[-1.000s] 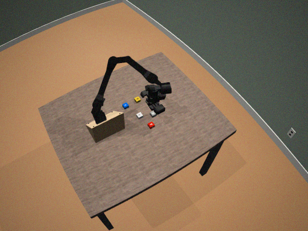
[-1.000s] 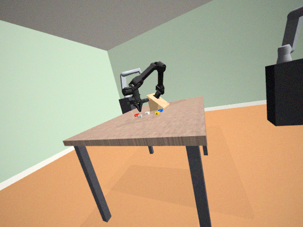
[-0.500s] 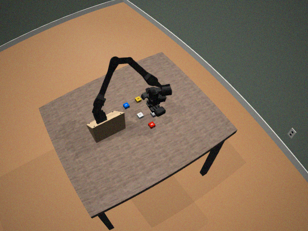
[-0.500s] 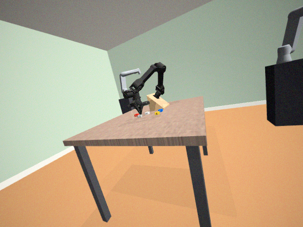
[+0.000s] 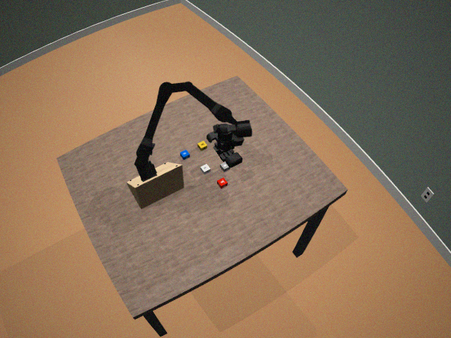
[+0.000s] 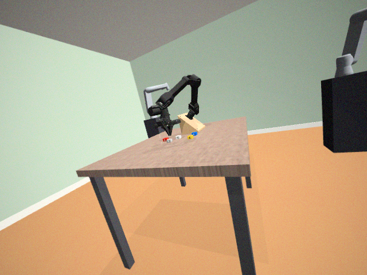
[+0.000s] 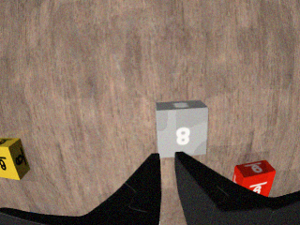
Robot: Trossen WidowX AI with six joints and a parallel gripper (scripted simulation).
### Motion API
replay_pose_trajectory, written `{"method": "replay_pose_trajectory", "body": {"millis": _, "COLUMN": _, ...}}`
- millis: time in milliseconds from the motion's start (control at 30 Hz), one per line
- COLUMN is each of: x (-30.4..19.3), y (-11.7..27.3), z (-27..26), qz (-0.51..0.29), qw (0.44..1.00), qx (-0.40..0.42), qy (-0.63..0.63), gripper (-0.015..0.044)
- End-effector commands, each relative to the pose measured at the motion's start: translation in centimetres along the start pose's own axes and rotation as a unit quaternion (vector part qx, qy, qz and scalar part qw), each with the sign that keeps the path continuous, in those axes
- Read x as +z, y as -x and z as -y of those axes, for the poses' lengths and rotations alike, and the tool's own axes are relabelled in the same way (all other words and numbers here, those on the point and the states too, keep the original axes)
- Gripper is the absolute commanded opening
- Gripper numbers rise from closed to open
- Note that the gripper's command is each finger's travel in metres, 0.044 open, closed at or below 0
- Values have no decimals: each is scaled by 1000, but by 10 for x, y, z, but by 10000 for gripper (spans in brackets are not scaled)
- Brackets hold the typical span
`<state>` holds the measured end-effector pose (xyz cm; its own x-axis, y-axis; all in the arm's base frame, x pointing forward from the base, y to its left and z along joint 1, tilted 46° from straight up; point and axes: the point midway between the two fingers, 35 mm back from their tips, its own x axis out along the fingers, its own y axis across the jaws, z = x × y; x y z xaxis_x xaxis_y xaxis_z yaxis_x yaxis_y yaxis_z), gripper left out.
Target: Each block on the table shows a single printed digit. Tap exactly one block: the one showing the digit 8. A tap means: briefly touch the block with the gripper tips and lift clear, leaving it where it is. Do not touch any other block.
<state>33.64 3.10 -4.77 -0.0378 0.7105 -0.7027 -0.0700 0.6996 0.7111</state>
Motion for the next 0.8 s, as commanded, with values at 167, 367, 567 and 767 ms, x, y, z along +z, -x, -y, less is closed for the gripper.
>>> {"method": "replay_pose_trajectory", "body": {"millis": 167, "x": -8, "y": 36, "z": -94, "qz": -1, "qw": 1000, "qx": -6, "qy": 3, "gripper": 230}}
{"method": "replay_pose_trajectory", "body": {"millis": 367, "x": -43, "y": 62, "z": -176, "qz": -1, "qw": 1000, "qx": -5, "qy": 3, "gripper": 387}}
{"method": "replay_pose_trajectory", "body": {"millis": 567, "x": -93, "y": 82, "z": -235, "qz": -2, "qw": 1000, "qx": 1, "qy": 2, "gripper": 400}}
{"method": "replay_pose_trajectory", "body": {"millis": 767, "x": -94, "y": 82, "z": -237, "qz": -2, "qw": 1000, "qx": 2, "qy": 2, "gripper": 400}}
